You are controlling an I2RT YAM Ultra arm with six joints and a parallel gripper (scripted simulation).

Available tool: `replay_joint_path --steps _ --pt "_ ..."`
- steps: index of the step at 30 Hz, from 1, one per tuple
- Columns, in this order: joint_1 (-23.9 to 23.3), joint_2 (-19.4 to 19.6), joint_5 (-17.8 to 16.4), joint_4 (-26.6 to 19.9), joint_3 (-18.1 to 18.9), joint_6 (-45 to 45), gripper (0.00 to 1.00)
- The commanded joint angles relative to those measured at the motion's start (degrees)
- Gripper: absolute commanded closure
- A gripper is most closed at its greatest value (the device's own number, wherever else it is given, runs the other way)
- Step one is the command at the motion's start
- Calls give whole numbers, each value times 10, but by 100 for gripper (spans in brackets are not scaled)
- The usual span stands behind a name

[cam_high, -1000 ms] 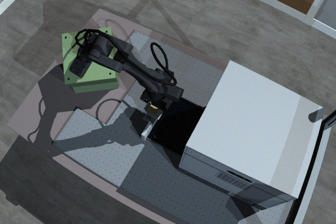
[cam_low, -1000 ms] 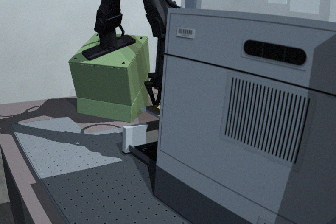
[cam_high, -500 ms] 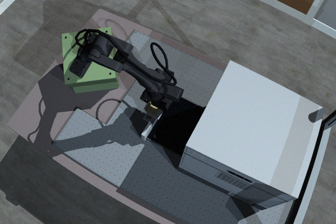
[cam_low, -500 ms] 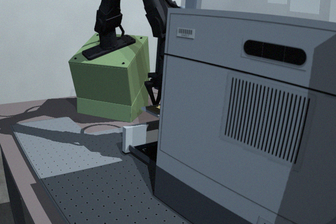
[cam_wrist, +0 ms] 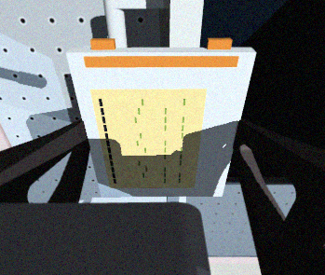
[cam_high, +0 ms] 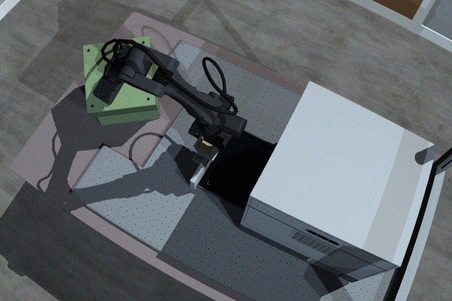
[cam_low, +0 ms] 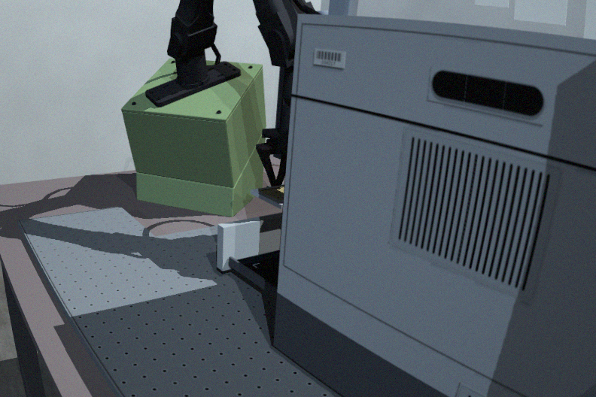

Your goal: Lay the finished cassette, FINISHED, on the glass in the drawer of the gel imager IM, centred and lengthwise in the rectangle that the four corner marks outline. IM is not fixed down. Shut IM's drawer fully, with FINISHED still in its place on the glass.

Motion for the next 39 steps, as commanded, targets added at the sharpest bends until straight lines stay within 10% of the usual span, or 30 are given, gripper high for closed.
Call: replay_joint_path --steps 1,39 --pt "5 -2 -9 -12 23 -2 100" --pt "0 68 -10 -66 145 -7 100"
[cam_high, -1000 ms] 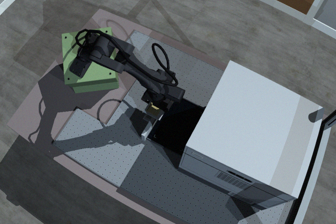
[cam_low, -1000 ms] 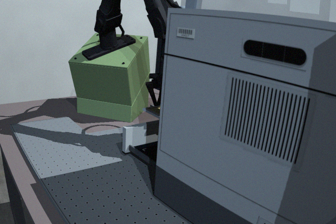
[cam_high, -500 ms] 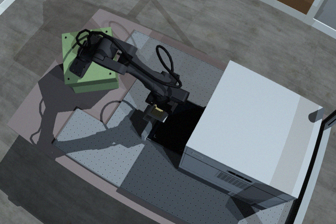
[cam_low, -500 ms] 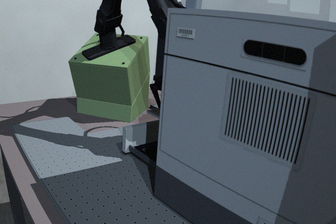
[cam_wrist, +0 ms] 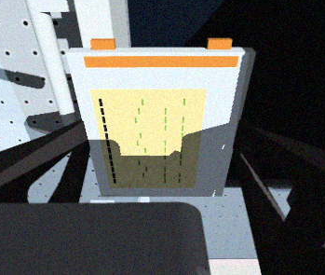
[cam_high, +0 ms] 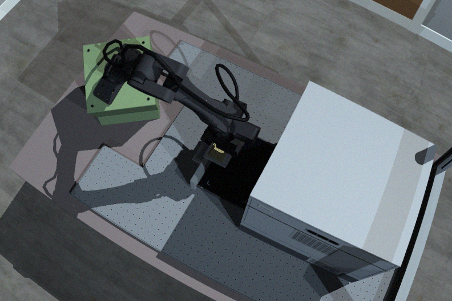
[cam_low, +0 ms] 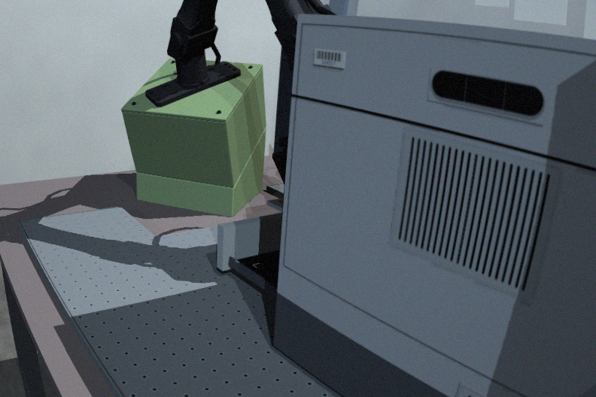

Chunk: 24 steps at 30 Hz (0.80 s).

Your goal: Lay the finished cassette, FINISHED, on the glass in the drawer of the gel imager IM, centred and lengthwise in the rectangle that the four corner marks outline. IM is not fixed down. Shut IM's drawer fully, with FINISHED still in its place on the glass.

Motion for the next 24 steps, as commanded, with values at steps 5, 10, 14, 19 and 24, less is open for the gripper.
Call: replay_joint_path --steps 5,10,14,19,24 --pt "2 15 -9 -26 44 -5 100" --pt "0 26 -9 -35 64 -5 100" --pt "1 35 -9 -43 81 -6 100" --pt "0 42 -9 -49 94 -6 100" --pt "-1 53 -9 -59 115 -6 100"
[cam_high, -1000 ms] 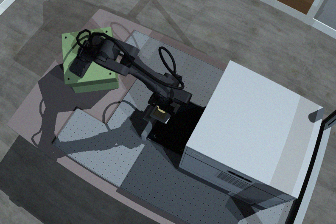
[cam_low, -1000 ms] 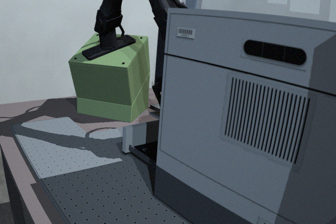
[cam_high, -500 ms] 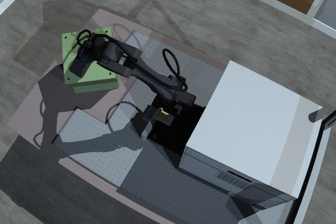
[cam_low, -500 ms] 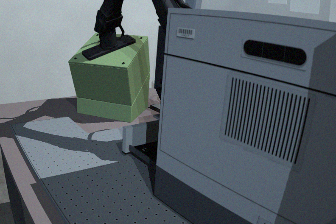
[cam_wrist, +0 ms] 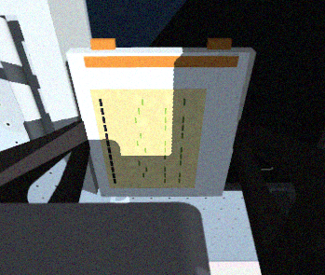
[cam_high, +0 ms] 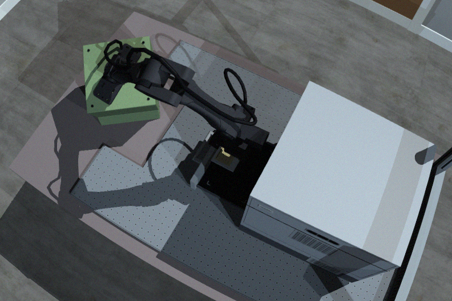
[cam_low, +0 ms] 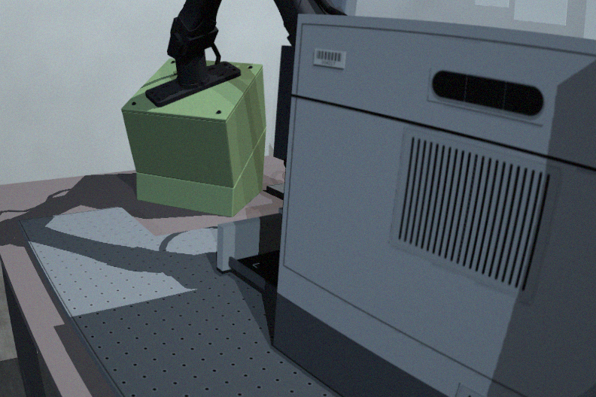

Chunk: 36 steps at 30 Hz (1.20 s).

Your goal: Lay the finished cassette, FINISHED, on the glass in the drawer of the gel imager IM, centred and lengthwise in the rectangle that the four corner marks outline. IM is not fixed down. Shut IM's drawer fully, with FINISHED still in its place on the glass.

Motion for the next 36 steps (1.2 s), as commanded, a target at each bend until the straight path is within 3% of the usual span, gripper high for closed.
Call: replay_joint_path --steps 1,15,36 --pt "1 7 -9 -20 32 -4 100" --pt "0 35 -9 -45 84 -5 100" --pt "2 24 -9 -46 86 -5 100"
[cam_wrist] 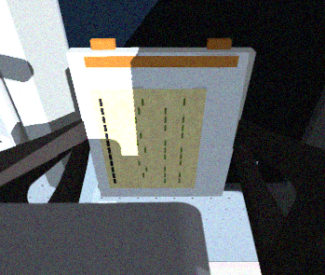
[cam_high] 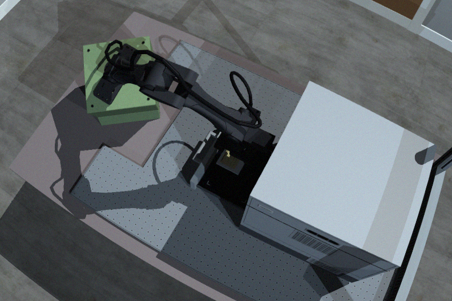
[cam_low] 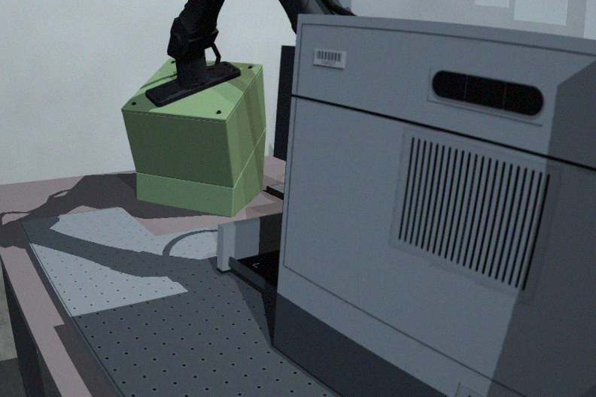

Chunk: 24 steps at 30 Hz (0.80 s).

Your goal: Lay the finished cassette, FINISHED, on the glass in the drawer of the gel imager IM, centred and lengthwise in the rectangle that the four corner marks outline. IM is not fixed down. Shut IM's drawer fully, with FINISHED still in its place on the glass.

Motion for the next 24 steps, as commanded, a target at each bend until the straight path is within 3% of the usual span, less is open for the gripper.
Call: replay_joint_path --steps 1,24 --pt "3 -9 -9 -11 20 -4 100" --pt "1 4 -9 -9 20 -6 100"
